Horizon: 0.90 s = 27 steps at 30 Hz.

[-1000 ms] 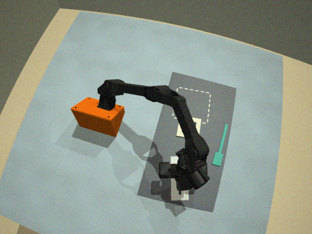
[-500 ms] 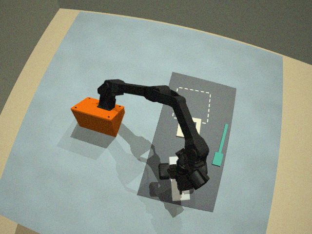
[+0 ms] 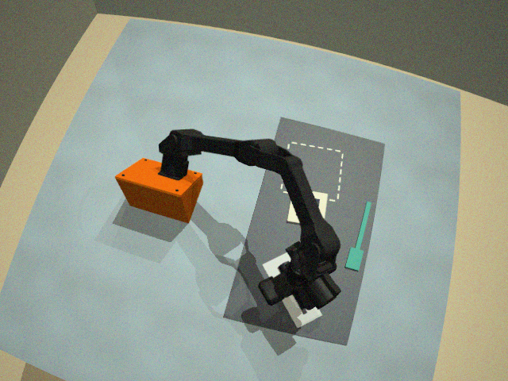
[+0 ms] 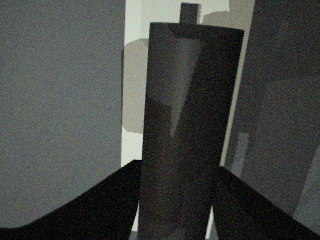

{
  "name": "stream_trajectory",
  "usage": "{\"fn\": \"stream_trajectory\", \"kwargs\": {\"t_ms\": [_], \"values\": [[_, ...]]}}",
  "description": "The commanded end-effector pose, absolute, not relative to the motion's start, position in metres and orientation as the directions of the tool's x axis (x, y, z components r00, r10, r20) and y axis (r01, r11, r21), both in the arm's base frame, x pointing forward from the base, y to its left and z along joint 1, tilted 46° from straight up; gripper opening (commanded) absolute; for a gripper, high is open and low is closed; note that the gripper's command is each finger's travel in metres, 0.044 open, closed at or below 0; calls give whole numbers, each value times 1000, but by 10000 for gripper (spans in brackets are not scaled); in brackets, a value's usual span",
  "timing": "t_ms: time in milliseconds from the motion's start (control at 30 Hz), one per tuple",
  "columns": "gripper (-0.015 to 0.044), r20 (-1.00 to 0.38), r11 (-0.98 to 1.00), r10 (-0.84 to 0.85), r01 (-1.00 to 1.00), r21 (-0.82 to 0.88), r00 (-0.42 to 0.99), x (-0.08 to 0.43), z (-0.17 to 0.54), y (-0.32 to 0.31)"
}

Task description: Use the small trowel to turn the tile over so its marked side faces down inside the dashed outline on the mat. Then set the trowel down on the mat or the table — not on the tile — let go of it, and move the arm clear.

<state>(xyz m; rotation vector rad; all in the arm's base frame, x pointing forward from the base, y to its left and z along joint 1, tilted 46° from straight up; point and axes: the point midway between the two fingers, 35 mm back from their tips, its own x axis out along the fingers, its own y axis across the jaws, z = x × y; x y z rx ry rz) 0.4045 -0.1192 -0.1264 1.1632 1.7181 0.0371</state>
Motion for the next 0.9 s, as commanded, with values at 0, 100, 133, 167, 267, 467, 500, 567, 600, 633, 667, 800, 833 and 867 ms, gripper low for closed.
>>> {"fn": "stream_trajectory", "kwargs": {"t_ms": [0, 100, 133, 167, 267, 467, 500, 567, 600, 633, 667, 800, 833, 867], "values": [[130, -711, 586, 703, 582, 564, -19, 405, -127, -118], [130, -711, 618, 703, 510, 598, -19, 405, -127, -118], [130, -711, 628, 703, 485, 608, -19, 405, -127, -118], [130, -711, 638, 703, 460, 618, -19, 405, -127, -118], [130, -711, 662, 703, 381, 645, -19, 405, -127, -118], [130, -711, 697, 703, 217, 683, -19, 405, -127, -118], [130, -711, 701, 703, 189, 688, -19, 405, -127, -118], [130, -711, 707, 703, 132, 695, -19, 405, -127, -118], [130, -711, 709, 703, 104, 698, -19, 405, -127, -118], [130, -711, 710, 703, 75, 700, -19, 405, -127, -118], [130, -711, 711, 703, 52, 702, -19, 405, -127, -118], [130, -711, 711, 703, 34, 702, -19, 405, -127, -118], [130, -711, 711, 703, 34, 702, -19, 405, -127, -118], [130, -711, 711, 703, 34, 702, -19, 405, -127, -118]]}}
